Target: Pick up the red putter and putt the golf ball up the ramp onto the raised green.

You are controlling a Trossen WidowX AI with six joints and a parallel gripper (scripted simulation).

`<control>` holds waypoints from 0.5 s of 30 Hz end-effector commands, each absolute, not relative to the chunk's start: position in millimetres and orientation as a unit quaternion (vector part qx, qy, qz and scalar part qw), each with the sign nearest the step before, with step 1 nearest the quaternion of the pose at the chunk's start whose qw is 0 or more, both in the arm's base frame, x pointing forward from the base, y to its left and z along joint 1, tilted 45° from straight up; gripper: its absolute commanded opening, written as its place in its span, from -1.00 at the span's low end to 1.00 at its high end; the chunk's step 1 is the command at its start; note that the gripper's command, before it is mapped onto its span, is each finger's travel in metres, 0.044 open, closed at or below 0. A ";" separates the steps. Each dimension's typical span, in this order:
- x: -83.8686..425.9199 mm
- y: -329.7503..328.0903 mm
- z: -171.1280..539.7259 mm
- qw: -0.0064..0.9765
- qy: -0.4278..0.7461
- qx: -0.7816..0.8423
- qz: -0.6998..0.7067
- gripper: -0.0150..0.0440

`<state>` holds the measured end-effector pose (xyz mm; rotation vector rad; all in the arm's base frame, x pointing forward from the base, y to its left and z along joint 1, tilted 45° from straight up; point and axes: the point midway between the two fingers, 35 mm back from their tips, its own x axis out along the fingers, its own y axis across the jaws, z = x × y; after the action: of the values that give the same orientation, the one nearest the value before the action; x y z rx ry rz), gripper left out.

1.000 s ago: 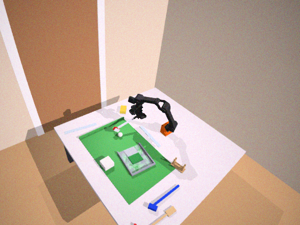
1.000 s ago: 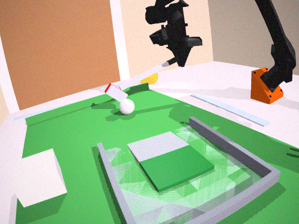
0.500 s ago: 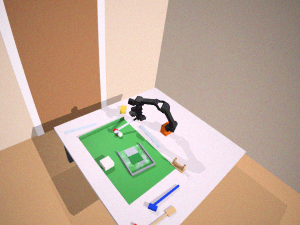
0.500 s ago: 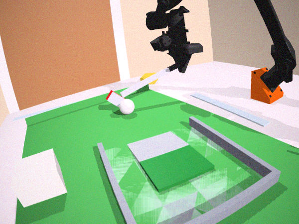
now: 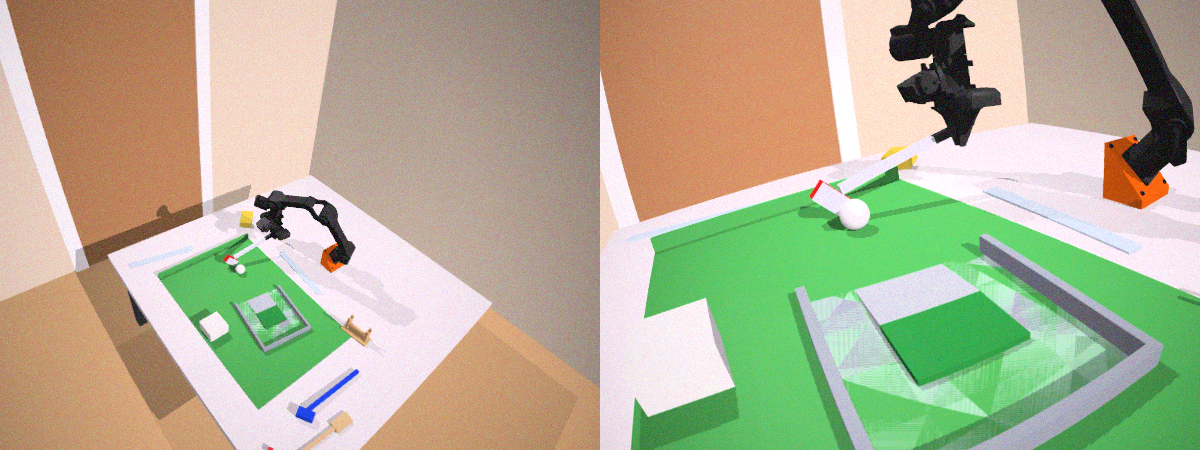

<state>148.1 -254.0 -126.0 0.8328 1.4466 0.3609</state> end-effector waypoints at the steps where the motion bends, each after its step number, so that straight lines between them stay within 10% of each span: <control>1: 144.0 -263.4 -135.2 0.659 0.637 0.368 0.156 -0.49; 15: 169.8 -216.5 -81.4 0.659 0.636 0.370 0.157 -0.49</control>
<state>156.4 -233.6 -104.7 0.8559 1.4475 0.3542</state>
